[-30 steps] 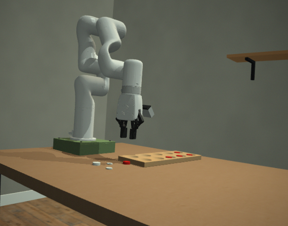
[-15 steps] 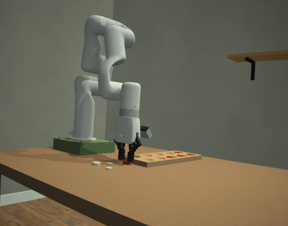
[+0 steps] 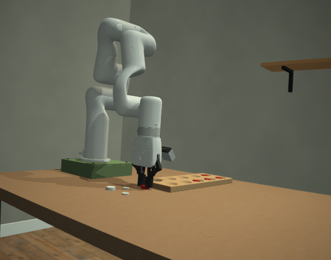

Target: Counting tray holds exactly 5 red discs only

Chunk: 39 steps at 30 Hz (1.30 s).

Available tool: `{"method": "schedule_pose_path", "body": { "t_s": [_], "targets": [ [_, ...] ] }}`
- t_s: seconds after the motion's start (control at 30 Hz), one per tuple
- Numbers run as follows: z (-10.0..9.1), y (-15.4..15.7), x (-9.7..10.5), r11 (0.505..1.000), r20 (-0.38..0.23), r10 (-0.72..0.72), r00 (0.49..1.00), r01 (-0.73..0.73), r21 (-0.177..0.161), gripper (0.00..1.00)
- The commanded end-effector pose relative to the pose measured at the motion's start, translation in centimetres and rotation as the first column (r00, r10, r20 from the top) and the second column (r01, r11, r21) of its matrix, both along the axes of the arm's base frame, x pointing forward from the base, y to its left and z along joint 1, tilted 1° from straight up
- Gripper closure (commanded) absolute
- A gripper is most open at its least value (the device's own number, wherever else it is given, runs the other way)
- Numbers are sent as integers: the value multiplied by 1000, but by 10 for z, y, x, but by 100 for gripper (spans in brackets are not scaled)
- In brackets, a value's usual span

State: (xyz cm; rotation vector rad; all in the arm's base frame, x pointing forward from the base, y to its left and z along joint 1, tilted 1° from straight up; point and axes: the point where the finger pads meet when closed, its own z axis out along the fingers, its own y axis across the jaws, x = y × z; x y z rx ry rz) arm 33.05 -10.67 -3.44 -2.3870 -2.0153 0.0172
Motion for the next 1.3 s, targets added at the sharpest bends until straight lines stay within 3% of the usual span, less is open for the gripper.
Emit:
{"method": "schedule_pose_path", "body": {
  "t_s": [0.0,1.0,1.1,1.27],
  "targets": [
    [0,0,1,1000,2,0,1000,0,-1,100],
    [2,0,1,1000,2,0,1000,0,-1,100],
    [16,-1,2,1000,2,0,1000,0,-1,100],
    [63,-2,3,1000,2,0,1000,0,-1,100]
  ]
}}
